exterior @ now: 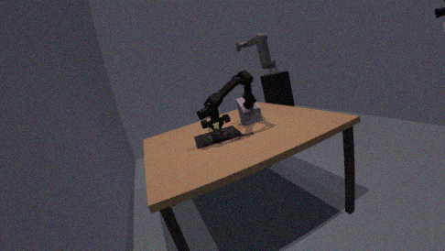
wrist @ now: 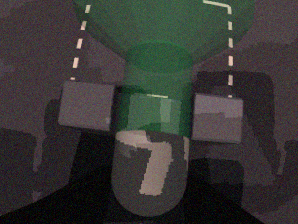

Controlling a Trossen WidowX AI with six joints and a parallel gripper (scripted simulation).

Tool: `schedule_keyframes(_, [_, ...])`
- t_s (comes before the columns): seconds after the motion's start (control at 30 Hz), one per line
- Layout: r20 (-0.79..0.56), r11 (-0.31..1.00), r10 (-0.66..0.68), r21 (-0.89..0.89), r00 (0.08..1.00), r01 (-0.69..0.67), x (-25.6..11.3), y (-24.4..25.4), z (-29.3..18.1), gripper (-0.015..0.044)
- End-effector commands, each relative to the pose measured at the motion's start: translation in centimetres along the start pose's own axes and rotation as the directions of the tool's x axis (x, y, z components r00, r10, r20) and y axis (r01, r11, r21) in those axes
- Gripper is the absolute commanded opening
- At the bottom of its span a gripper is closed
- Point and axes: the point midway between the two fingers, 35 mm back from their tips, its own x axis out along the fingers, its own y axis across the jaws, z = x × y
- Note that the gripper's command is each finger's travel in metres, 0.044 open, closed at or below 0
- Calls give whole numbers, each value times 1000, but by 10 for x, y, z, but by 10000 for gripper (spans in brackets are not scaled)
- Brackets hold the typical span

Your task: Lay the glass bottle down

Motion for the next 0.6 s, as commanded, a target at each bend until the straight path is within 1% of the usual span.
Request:
schedule_keyframes(0.0, [0,1000,0,4,1000,0,2,1,0,125])
schedule_keyframes(0.57, [-5,1000,-2,-6,1000,2,4,1,-1,125])
